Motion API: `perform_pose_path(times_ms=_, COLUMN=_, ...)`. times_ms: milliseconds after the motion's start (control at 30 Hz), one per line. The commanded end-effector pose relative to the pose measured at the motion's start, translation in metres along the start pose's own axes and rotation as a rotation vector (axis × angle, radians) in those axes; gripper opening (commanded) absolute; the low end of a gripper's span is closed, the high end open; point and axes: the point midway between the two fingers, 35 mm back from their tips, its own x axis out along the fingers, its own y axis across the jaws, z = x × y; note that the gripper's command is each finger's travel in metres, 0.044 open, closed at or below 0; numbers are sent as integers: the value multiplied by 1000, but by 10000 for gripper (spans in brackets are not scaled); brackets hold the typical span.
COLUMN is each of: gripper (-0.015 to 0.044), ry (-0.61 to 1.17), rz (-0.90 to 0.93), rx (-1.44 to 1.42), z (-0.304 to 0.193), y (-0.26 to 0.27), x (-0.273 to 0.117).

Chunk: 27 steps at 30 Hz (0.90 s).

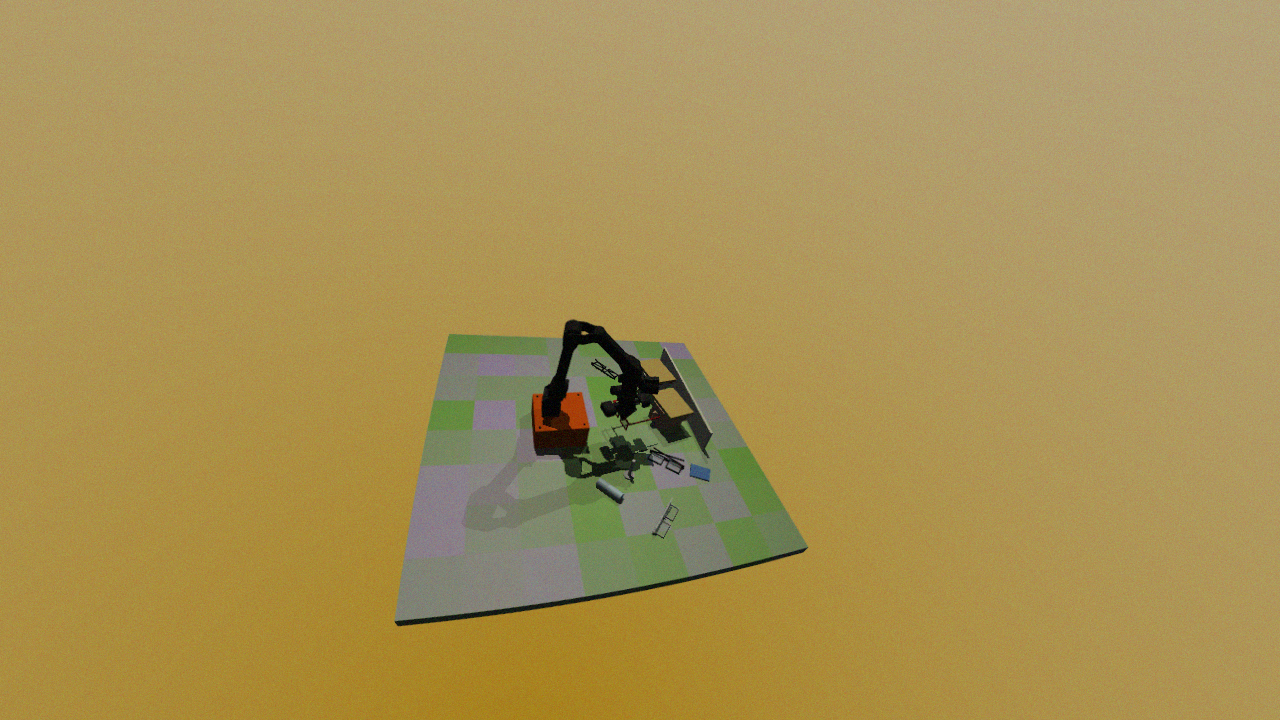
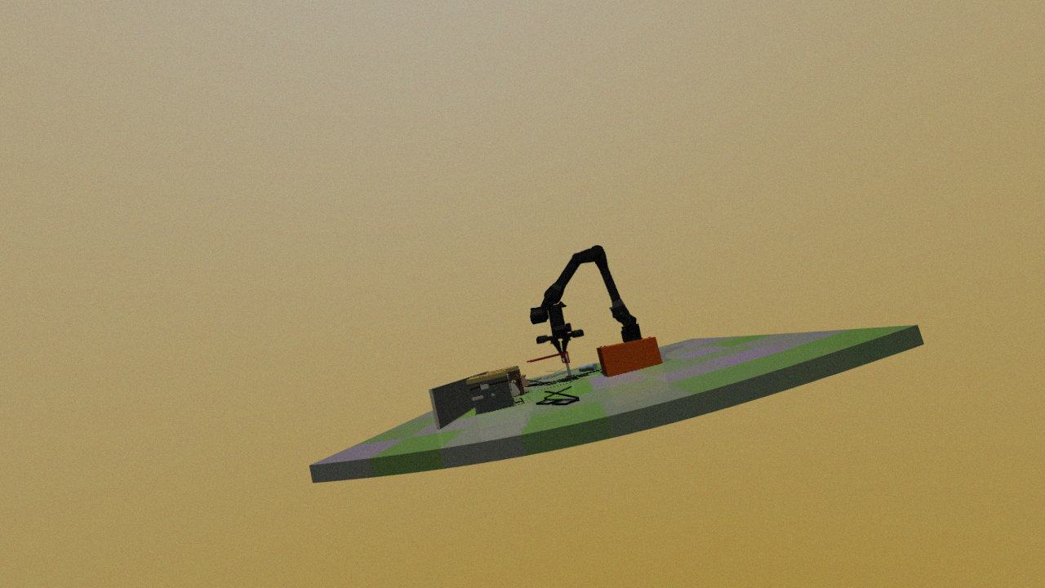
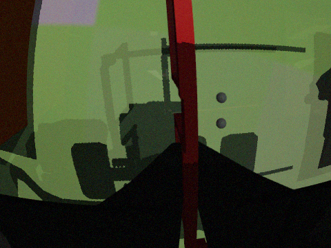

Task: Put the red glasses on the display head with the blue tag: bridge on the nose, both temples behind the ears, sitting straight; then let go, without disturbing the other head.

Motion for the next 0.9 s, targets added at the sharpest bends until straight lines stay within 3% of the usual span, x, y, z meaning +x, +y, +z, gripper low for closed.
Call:
perform_pose_path(times_ms=0, gripper=0, ry=8, rz=3, rx=2, z=0, y=1, x=6)
perform_pose_path(times_ms=867, gripper=0, ry=8, rz=2, rx=2, z=2, y=0, x=26)
